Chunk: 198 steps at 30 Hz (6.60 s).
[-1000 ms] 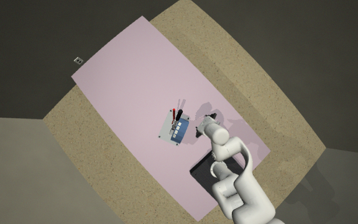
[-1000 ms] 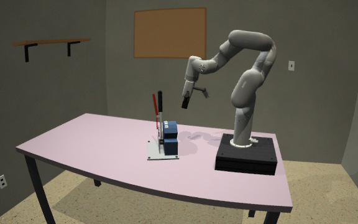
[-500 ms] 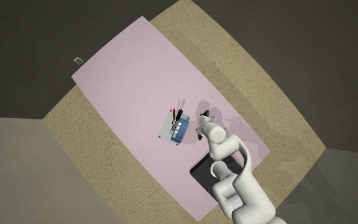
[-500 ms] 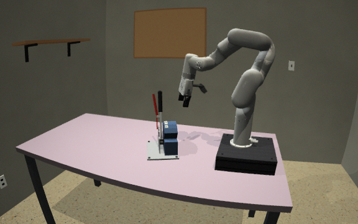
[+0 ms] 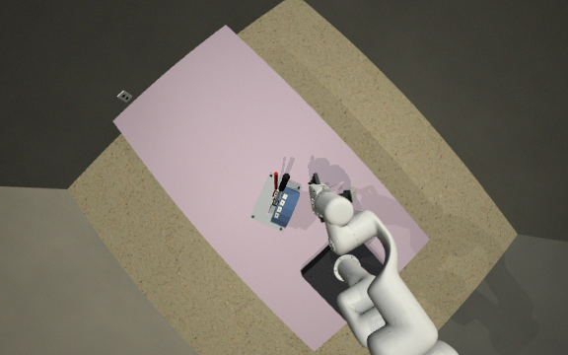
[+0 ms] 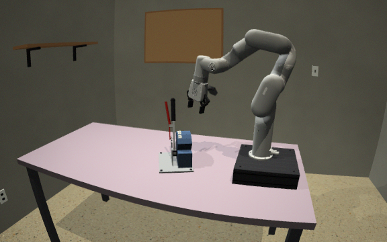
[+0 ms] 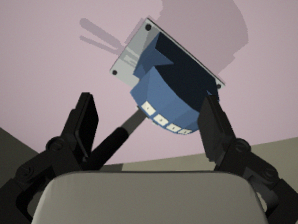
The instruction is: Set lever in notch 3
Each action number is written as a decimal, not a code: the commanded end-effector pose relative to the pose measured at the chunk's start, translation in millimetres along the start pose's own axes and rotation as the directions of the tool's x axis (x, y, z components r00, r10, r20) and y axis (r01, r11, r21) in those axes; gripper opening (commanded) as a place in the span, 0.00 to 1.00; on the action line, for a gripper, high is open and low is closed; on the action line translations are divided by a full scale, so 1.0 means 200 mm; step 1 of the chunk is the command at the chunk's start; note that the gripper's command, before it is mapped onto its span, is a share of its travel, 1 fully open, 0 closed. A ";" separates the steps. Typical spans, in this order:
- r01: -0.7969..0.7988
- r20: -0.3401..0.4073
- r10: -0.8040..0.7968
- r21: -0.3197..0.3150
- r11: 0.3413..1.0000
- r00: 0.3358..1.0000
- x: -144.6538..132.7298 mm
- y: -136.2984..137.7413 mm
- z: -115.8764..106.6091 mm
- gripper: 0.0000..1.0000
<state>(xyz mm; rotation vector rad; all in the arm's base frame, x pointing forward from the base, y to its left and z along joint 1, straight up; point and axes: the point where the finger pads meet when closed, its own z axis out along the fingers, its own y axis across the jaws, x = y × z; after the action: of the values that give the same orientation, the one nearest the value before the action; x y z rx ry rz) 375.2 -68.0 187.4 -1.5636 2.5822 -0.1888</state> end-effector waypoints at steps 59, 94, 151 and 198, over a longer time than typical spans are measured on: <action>0.918 0.161 -0.904 0.034 -0.396 -0.396 -0.36 -0.01 -0.29 1.00; 0.868 0.129 -0.860 -0.115 0.482 0.494 -0.51 -0.45 -0.48 1.00; 0.822 0.119 -0.815 -0.126 0.555 0.568 -0.52 -0.49 -0.49 0.00; 0.822 0.119 -0.815 -0.126 0.555 0.568 -0.52 -0.49 -0.48 1.00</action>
<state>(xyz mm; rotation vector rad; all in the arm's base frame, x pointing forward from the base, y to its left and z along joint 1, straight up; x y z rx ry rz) 491.1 -16.4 301.1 -2.6954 1.6211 0.0111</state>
